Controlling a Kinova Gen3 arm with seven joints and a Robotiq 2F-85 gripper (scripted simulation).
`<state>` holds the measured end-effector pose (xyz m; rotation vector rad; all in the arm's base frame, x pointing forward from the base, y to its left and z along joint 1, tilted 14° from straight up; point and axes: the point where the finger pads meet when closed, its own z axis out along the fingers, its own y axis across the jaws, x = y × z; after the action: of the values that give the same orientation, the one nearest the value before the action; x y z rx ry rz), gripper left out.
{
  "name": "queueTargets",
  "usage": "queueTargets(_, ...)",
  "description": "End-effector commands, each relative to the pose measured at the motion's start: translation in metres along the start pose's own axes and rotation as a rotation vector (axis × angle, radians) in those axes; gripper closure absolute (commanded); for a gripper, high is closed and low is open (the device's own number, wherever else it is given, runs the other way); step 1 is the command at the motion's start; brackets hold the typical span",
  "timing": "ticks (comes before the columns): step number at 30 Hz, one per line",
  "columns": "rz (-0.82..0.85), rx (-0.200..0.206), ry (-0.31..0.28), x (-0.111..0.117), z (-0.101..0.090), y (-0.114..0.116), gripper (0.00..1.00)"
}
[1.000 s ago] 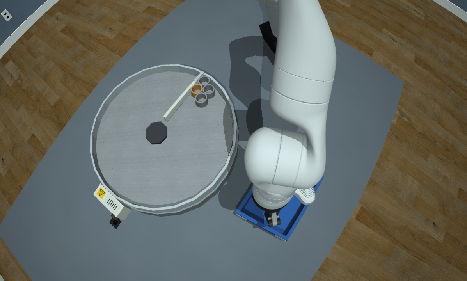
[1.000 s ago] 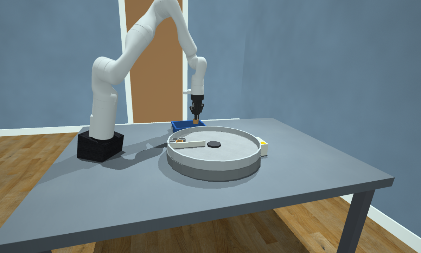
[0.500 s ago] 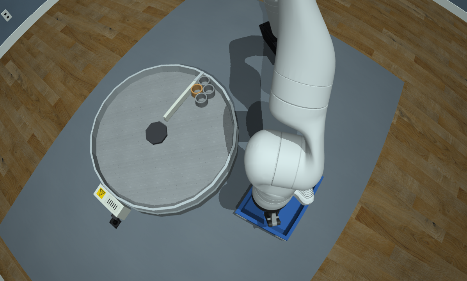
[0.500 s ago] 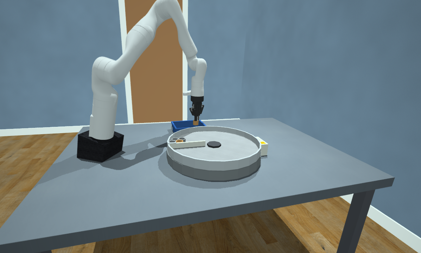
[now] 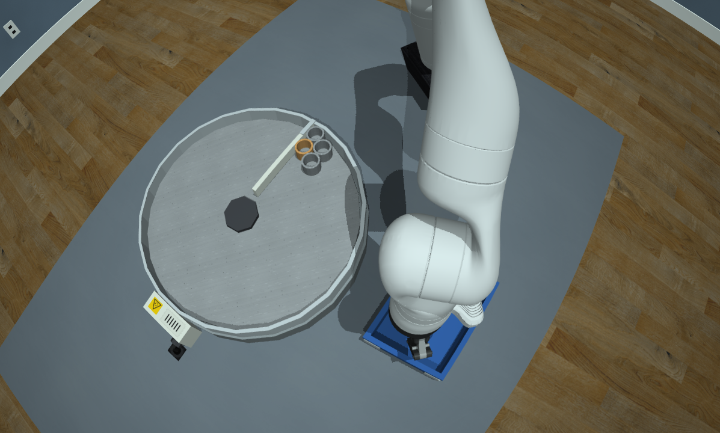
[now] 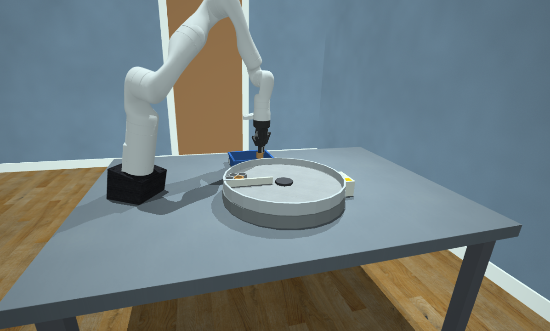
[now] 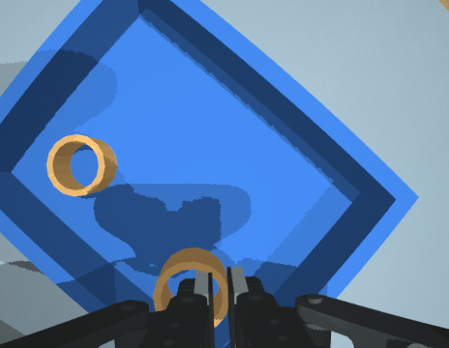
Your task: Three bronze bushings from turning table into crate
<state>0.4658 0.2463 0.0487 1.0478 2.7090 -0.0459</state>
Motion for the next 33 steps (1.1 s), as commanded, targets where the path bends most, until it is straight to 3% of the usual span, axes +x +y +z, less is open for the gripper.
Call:
queueTargets(1,0.0,-0.001,0.0,0.0,-0.001,0.001,1.0)
queueTargets(33,0.0,-0.001,0.0,0.0,0.016,0.0,1.0)
